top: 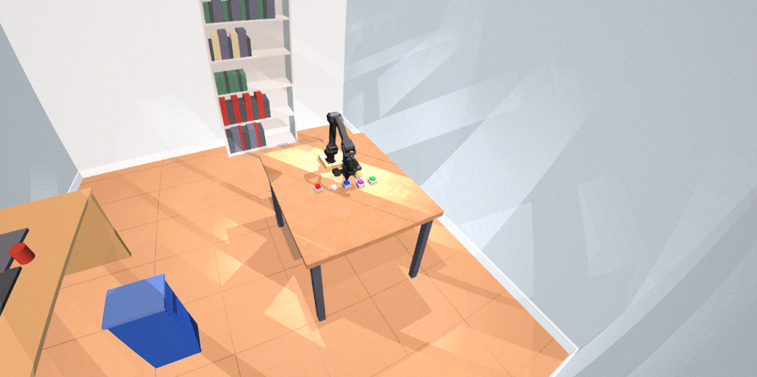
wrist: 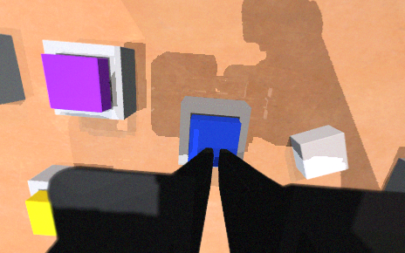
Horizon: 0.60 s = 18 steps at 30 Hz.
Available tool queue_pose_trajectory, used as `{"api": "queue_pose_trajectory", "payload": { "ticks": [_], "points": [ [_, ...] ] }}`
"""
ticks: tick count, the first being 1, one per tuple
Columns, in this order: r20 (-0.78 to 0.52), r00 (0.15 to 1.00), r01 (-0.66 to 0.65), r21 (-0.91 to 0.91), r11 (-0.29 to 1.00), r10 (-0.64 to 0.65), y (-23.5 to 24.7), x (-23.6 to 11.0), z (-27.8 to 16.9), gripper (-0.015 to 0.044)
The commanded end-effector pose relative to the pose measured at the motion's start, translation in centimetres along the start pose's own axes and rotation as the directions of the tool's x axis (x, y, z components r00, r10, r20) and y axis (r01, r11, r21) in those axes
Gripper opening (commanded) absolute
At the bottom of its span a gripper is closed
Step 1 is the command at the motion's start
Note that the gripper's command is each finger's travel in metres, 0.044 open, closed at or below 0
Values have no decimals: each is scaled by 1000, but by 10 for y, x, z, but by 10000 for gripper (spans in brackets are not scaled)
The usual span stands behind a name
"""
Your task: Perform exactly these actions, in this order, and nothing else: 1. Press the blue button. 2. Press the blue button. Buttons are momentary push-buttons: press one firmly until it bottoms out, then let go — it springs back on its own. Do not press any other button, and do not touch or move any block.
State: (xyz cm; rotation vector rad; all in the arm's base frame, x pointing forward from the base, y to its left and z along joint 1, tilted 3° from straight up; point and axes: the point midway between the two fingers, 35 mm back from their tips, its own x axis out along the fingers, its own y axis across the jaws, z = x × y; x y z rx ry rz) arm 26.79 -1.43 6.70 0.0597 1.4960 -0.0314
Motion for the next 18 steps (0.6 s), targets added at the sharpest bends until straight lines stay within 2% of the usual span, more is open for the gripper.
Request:
{"api": "queue_pose_trajectory", "payload": {
  "ticks": [1, 2, 5, 11, 16, 18],
  "points": [
    [4, 1000, -4, 1, 1000, 4, 1, -12, 1, 20],
    [4, 1000, -4, 1, 1000, 4, 1, -12, 1, 20],
    [3, 1000, -6, 1, 1000, 6, 19, -18, 5, 99],
    [1, 1000, -12, 2, 1000, 12, 99, -43, 7, 256],
    [1, 1000, -19, 2, 1000, 19, 167, -65, -12, 388],
    [1, 1000, -22, 2, 1000, 22, 190, -74, -23, 400]
  ]
}}
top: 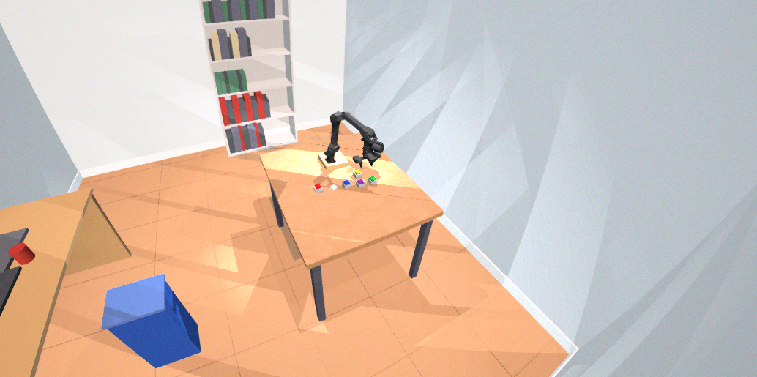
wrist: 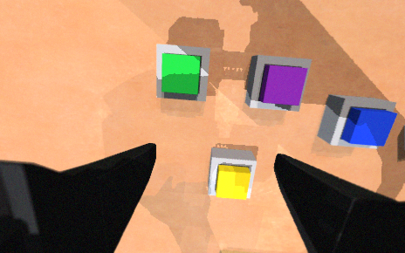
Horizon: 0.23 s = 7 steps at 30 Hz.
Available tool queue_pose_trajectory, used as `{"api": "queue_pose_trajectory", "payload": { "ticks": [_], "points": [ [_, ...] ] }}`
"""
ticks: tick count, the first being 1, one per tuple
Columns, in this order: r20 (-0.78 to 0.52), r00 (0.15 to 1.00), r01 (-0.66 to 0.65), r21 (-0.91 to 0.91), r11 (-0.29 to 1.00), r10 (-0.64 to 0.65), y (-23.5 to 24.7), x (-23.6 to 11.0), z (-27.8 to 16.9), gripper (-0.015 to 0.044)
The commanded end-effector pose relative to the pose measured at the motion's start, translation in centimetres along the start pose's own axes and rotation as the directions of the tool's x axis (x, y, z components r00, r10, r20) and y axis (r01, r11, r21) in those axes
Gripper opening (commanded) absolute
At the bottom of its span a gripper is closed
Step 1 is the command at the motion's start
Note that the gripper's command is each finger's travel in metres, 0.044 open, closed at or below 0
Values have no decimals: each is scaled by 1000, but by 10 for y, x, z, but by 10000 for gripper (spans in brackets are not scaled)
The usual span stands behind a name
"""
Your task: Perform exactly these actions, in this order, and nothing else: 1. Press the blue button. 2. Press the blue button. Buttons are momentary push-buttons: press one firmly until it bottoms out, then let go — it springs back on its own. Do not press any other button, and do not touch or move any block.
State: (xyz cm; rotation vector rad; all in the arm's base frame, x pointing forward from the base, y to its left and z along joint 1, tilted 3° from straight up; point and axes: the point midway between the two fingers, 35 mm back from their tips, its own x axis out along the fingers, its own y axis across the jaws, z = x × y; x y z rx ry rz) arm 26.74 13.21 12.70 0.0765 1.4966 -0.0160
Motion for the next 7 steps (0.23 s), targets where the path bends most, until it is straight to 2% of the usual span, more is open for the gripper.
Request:
{"api": "queue_pose_trajectory", "payload": {
  "ticks": [1, 7],
  "points": [
    [2, 1000, -3, 1, 1000, 3, 49, -18, -22, 400],
    [2, 1000, -3, 1, 1000, 3, 51, -18, -23, 400]
  ]
}}
